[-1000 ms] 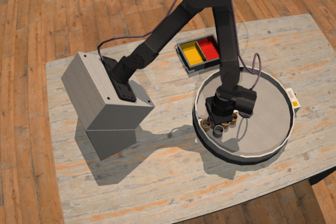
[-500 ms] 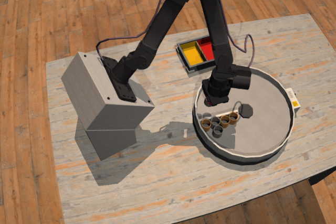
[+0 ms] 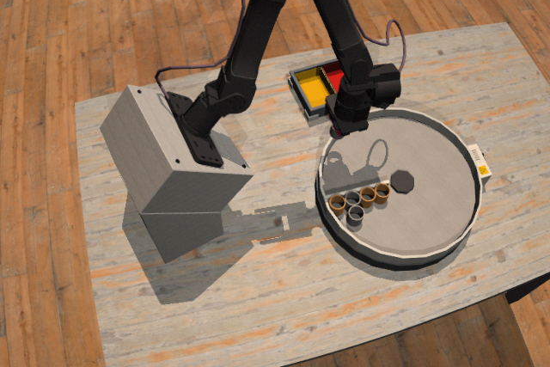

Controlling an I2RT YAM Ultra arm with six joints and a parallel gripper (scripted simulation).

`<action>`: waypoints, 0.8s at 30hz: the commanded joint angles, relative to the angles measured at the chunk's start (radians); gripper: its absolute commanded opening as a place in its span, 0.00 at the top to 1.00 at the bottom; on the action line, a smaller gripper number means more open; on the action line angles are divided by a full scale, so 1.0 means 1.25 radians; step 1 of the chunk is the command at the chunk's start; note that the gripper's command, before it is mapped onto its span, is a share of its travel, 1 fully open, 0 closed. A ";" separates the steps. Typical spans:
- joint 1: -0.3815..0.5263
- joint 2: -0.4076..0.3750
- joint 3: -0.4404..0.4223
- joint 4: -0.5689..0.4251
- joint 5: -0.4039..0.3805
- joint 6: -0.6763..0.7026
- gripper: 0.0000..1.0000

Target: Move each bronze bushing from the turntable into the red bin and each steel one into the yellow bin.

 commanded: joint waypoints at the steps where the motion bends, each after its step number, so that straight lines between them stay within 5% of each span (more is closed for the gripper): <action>1: 0.062 -0.038 0.023 -0.014 0.078 0.097 1.00; 9: 0.206 -0.049 0.053 -0.031 0.180 0.204 1.00; 24: 0.481 0.043 0.175 -0.081 0.381 0.395 1.00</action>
